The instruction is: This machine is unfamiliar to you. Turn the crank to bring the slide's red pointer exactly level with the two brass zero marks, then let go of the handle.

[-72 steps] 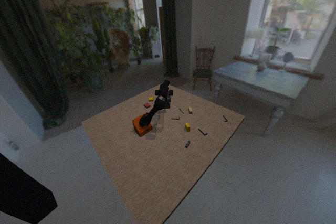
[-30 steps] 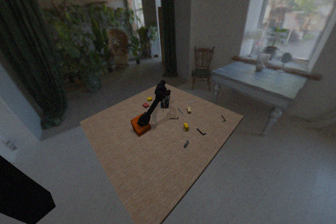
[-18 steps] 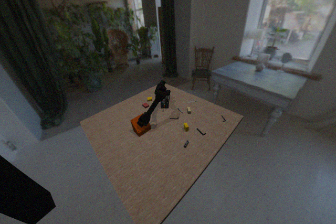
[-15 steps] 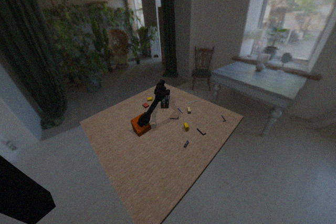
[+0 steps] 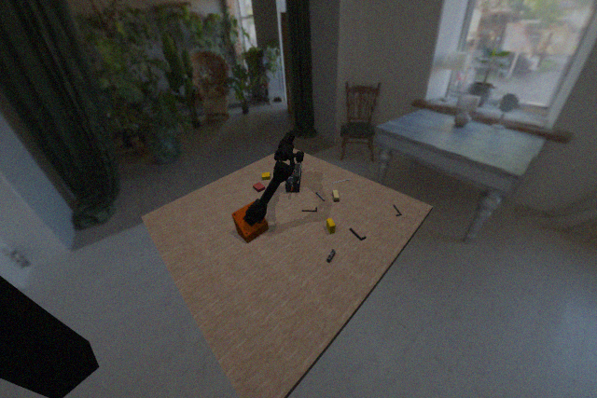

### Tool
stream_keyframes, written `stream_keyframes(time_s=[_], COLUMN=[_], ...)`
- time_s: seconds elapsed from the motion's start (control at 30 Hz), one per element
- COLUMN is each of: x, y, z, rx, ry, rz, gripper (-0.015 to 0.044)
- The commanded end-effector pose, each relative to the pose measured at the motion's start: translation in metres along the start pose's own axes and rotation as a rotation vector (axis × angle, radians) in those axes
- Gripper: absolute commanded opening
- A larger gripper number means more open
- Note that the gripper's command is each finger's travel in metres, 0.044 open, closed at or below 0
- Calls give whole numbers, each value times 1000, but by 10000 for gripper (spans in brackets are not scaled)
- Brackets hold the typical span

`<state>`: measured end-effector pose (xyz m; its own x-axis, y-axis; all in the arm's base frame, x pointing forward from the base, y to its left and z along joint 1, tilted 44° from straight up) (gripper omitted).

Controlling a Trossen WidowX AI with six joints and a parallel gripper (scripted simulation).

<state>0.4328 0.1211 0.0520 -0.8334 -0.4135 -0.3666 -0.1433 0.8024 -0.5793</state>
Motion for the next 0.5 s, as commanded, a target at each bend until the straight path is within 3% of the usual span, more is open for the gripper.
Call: stream_keyframes(time_s=[0.0,0.47], x=[14,62], y=[-13,-51], z=[-11,-51], rx=[-38,-173], ry=[11,-5], rz=[-29,-113], gripper=[440,440])
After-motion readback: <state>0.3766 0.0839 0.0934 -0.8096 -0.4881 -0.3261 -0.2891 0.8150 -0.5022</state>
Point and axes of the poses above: the point midway between the two fingers, 35 mm back from their tips, its own z axis out along the fingers, its own y axis across the jaws, x = y × z, the point moved 6 cm from there along -z, back along the fingers, and after that the axes turned 13 degrees about z, right-handed, at the moved point
